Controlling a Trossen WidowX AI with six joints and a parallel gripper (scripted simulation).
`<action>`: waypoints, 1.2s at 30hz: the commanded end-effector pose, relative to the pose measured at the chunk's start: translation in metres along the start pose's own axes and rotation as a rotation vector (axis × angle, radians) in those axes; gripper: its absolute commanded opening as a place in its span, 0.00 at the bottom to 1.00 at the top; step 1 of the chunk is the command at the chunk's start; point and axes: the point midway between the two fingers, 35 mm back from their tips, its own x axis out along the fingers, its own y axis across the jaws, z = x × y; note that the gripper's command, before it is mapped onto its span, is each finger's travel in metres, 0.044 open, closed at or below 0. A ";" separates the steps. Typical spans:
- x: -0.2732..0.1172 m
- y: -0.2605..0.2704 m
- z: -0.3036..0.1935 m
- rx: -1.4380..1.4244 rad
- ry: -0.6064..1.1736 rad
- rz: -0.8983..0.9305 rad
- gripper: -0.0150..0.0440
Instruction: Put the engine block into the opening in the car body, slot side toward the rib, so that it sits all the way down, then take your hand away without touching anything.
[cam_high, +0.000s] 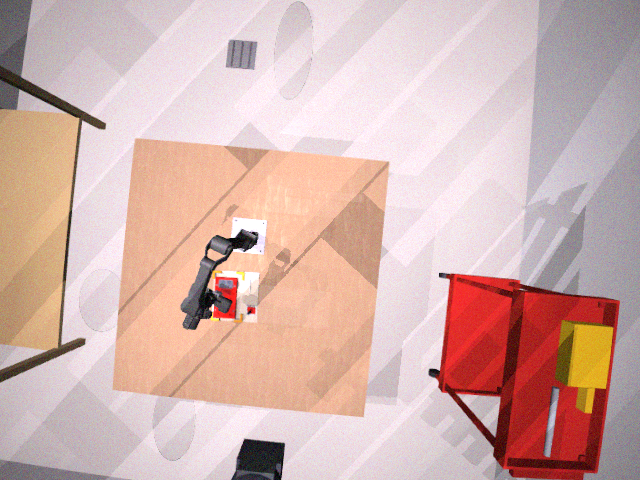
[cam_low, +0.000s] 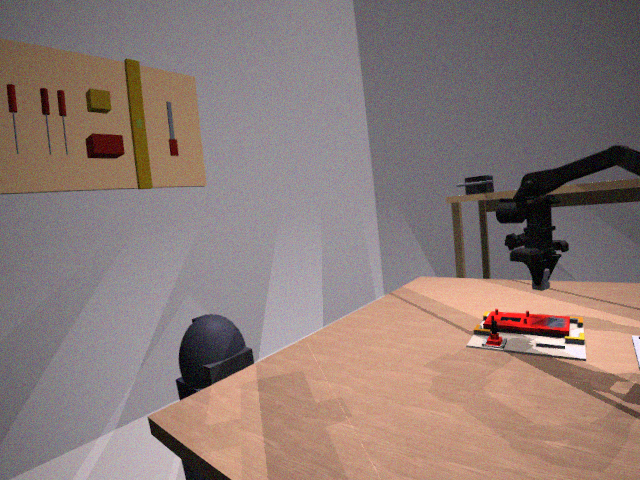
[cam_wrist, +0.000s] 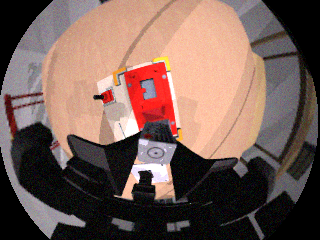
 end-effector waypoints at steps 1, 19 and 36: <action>0.003 0.000 -0.001 -0.070 0.006 0.002 0.25; 0.033 0.000 0.000 -0.180 0.006 0.002 0.25; 0.064 0.000 0.000 -0.180 0.006 0.002 0.25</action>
